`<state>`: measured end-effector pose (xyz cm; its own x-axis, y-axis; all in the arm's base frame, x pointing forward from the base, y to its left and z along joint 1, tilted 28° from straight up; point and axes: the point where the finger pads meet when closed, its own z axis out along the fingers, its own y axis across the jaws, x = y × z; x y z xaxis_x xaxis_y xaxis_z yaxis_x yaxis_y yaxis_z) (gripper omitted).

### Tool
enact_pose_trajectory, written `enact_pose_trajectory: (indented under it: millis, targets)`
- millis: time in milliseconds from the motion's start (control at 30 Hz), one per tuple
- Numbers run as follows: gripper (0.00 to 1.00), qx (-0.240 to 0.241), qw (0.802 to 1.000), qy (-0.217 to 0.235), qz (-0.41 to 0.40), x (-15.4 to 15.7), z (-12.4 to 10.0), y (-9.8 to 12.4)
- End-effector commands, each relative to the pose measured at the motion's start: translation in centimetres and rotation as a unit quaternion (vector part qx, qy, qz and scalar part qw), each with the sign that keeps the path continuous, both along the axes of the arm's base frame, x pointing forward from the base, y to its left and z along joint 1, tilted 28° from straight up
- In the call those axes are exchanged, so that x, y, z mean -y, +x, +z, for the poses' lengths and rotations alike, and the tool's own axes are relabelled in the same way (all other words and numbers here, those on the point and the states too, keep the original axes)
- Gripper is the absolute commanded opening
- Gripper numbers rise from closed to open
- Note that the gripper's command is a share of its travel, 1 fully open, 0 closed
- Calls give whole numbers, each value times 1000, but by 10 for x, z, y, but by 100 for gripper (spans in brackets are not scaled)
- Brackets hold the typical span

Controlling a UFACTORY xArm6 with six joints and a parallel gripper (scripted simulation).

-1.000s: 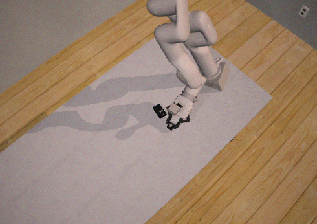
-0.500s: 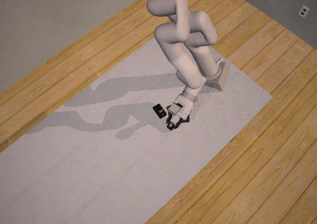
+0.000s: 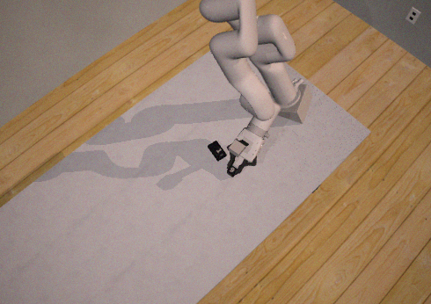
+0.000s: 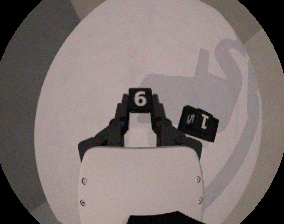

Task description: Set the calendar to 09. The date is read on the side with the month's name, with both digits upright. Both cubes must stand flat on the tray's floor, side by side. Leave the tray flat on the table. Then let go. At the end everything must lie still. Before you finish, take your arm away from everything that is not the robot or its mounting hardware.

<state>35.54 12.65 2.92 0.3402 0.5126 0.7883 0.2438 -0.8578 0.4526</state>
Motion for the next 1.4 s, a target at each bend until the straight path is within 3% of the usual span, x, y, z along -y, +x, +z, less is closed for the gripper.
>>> enact_pose_trajectory:
  millis: [0, 1067, 1367]
  targets:
    - [27, 1, 1000, 1, 0, -1, 1, 0]
    - [27, 1, 1000, 1, 0, -1, 1, 0]
    - [27, 1, 1000, 1, 0, -9, 20, -5]
